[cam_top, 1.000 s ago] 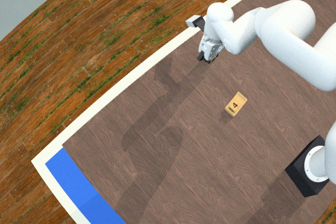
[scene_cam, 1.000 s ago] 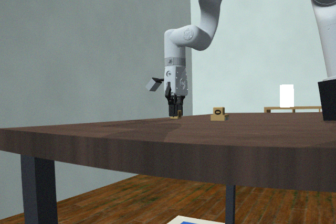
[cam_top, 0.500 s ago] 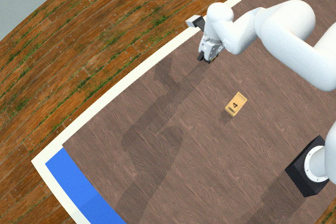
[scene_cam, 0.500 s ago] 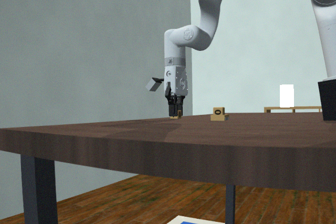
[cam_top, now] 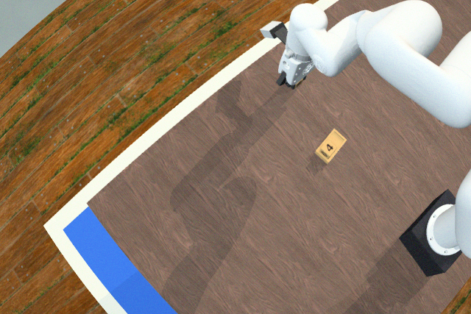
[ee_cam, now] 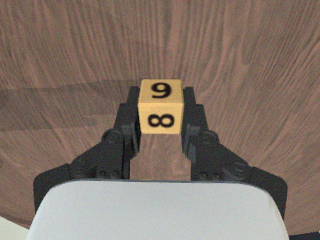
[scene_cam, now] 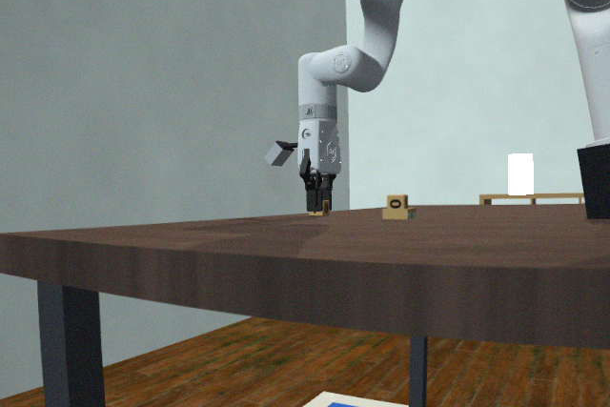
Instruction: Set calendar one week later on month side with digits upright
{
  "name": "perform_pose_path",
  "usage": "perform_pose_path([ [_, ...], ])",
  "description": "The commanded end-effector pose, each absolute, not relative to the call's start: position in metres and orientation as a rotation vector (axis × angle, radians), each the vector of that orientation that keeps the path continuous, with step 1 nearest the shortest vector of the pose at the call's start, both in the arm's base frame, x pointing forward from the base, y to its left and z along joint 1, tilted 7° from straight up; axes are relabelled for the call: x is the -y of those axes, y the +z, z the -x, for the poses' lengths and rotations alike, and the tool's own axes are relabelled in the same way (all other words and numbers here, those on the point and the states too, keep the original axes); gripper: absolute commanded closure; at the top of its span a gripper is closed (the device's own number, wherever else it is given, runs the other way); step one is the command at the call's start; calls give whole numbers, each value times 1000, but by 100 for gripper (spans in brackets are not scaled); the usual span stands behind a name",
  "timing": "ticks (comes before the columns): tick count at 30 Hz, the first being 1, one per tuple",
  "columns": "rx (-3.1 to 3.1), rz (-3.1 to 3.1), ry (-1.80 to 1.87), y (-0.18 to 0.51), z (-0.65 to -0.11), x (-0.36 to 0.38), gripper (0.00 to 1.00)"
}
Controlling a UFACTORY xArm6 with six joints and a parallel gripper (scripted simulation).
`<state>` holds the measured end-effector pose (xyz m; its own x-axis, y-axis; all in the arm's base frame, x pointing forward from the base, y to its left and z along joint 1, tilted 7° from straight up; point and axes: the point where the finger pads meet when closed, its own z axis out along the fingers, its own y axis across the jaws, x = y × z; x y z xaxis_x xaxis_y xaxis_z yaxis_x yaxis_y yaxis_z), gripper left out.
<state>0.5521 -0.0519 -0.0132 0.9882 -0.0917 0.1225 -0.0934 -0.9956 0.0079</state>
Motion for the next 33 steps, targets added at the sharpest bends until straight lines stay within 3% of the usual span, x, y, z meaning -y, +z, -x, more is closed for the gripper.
perform_pose_path([
  [1, 145, -3118, 198, -11, -554, 52, 73],
  [21, 145, -3118, 198, -11, -554, 52, 73],
  [33, 145, -3118, 198, -11, -554, 52, 57],
])
